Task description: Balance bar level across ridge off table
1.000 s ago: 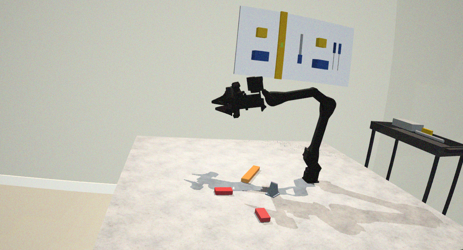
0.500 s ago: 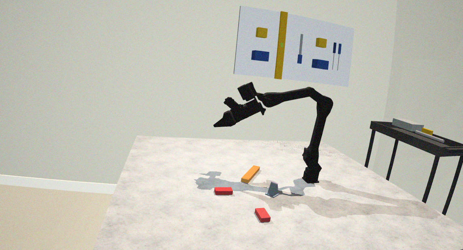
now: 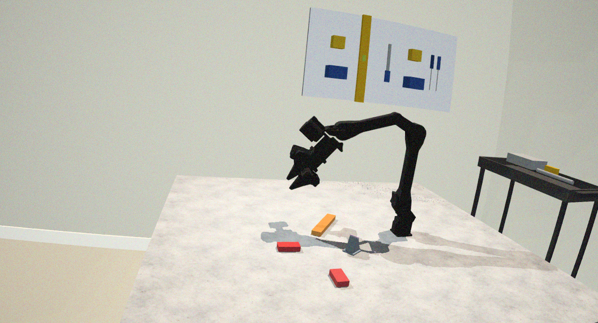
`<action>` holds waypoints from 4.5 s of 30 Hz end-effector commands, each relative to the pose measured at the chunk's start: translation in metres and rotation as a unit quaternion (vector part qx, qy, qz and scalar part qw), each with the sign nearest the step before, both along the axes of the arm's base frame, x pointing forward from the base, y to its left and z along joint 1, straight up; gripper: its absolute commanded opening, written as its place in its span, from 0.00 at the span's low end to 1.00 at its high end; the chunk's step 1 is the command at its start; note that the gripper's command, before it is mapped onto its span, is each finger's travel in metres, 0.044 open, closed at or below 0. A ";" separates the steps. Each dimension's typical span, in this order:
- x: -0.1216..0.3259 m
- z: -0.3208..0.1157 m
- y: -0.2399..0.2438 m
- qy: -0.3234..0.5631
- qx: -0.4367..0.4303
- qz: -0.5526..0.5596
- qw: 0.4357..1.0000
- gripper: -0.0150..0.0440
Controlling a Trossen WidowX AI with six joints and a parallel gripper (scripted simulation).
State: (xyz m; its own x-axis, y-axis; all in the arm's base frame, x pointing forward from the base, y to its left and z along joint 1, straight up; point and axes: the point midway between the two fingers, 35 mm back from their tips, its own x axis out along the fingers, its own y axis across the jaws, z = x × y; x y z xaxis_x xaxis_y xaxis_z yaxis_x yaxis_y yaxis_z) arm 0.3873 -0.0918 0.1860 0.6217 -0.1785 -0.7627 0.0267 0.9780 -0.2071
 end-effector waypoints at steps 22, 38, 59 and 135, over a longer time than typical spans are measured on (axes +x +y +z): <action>-0.080 -0.063 0.034 0.291 -0.078 0.359 0.883 0.79; -0.096 -0.079 0.040 0.327 -0.074 0.425 0.841 0.79; -0.095 -0.122 0.039 0.327 -0.074 0.425 0.841 0.79; -0.094 -0.056 0.039 0.327 -0.074 0.424 0.841 0.25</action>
State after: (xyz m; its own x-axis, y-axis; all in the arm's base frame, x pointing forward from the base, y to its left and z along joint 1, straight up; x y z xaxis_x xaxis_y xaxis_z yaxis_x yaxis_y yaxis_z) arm 0.2932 -0.0531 0.1179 0.0192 -0.0060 -0.9998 -0.8335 0.5522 -0.0193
